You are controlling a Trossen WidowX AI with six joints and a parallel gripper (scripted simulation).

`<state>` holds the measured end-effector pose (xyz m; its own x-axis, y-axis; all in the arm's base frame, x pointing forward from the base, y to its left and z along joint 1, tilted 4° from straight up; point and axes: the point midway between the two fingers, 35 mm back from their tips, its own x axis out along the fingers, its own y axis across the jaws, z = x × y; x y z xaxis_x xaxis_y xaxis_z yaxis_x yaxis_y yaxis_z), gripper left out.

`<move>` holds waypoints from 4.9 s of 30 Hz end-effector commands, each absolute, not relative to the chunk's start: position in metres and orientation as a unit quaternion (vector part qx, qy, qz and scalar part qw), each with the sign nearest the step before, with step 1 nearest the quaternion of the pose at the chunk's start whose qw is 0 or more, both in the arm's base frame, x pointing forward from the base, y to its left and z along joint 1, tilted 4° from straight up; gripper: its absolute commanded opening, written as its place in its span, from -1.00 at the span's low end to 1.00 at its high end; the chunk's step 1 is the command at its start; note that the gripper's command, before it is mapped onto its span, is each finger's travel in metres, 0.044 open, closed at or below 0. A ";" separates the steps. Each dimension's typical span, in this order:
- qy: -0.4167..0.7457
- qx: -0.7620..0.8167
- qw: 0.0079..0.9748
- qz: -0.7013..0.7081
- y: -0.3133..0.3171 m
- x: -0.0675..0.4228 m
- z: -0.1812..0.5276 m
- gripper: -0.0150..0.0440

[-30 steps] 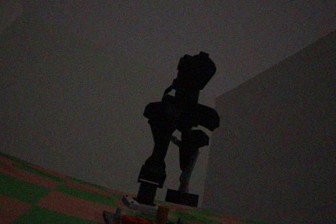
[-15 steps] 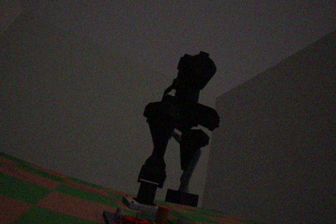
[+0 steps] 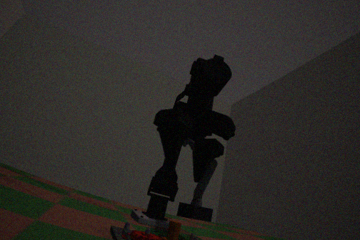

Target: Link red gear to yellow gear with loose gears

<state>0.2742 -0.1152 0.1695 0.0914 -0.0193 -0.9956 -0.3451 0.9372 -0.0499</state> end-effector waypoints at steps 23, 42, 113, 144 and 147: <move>0.661 -0.141 0.724 0.139 0.028 0.297 0.184 1.00; 0.665 -0.128 0.726 0.123 0.203 0.226 0.207 1.00; 0.665 -0.128 0.726 0.123 0.203 0.226 0.207 1.00; 0.665 -0.128 0.726 0.123 0.203 0.226 0.207 1.00; 0.665 -0.128 0.726 0.123 0.203 0.226 0.207 1.00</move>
